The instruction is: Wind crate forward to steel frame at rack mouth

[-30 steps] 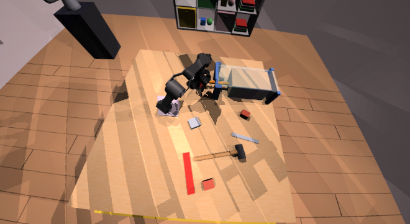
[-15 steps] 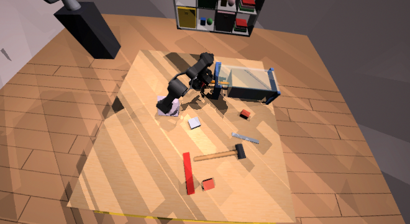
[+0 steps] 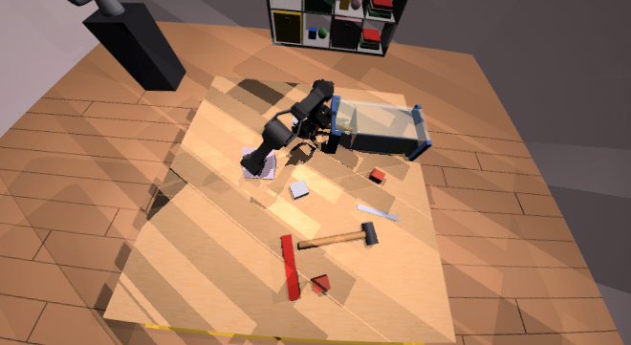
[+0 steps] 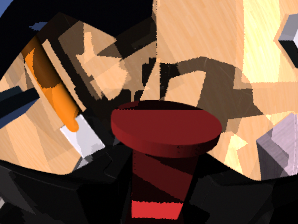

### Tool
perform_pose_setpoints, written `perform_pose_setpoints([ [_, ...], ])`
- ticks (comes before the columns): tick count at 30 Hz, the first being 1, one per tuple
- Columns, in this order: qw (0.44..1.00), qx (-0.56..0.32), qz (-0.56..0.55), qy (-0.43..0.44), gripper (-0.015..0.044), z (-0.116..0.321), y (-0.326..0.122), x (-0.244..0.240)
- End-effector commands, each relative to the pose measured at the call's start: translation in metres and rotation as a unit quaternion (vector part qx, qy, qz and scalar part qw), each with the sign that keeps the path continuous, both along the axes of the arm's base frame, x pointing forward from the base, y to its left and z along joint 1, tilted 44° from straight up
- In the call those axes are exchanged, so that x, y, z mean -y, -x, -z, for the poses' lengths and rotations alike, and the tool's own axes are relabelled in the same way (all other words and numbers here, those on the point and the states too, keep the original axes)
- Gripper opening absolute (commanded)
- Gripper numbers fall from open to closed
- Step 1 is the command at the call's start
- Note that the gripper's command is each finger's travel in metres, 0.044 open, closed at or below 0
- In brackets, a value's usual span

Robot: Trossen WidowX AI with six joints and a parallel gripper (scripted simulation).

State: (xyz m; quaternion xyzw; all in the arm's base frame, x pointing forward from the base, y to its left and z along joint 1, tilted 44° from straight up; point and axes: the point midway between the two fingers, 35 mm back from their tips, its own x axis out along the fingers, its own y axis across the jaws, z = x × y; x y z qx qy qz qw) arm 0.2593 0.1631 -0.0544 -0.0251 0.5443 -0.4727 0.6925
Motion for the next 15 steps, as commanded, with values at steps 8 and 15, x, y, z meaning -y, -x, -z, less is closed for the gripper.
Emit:
perform_pose_setpoints([
  [8,1.000,0.009,0.000,-0.003,0.0000,0.010,-0.017,-0.007],
  [15,1.000,0.010,0.000,-0.003,0.0000,0.014,-0.022,-0.011],
])
